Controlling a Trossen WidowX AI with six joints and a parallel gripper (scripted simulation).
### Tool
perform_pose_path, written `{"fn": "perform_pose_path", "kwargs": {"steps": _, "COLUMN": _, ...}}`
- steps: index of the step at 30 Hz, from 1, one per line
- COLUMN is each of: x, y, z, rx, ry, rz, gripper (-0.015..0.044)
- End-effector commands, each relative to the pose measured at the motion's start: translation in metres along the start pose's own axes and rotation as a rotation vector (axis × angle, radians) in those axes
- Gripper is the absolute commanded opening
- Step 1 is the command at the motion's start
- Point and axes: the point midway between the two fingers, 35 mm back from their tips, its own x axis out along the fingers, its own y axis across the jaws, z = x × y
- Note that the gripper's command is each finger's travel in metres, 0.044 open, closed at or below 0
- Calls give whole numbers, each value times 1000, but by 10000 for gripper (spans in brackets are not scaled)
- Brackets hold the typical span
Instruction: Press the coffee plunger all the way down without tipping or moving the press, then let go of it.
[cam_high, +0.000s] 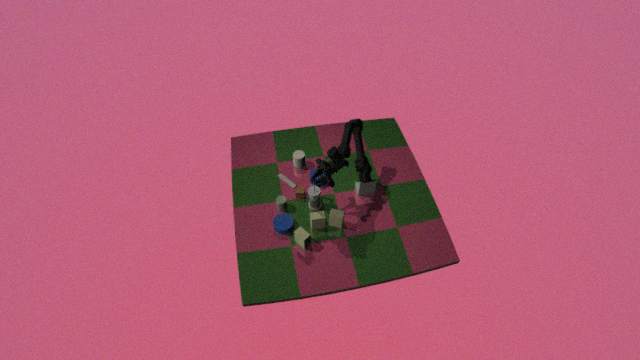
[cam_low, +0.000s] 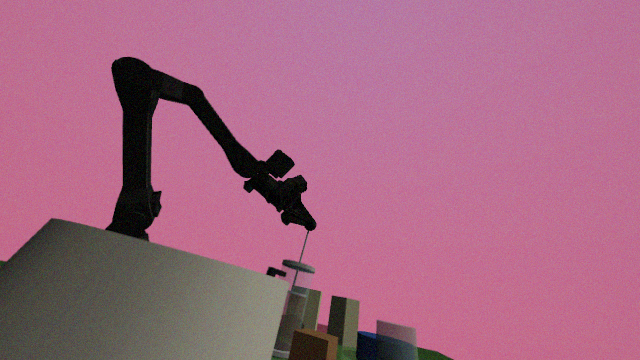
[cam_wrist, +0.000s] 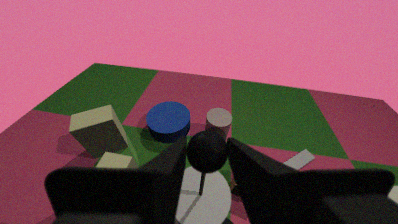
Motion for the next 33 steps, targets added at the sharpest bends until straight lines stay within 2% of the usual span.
{"fn": "perform_pose_path", "kwargs": {"steps": 1, "x": 10, "y": 3, "z": -20, "rx": -22, "ry": 36, "rz": 6, "gripper": 131}}
{"fn": "perform_pose_path", "kwargs": {"steps": 33, "x": 37, "y": -2, "z": -57, "rx": -25, "ry": 29, "rz": 1, "gripper": 131}}
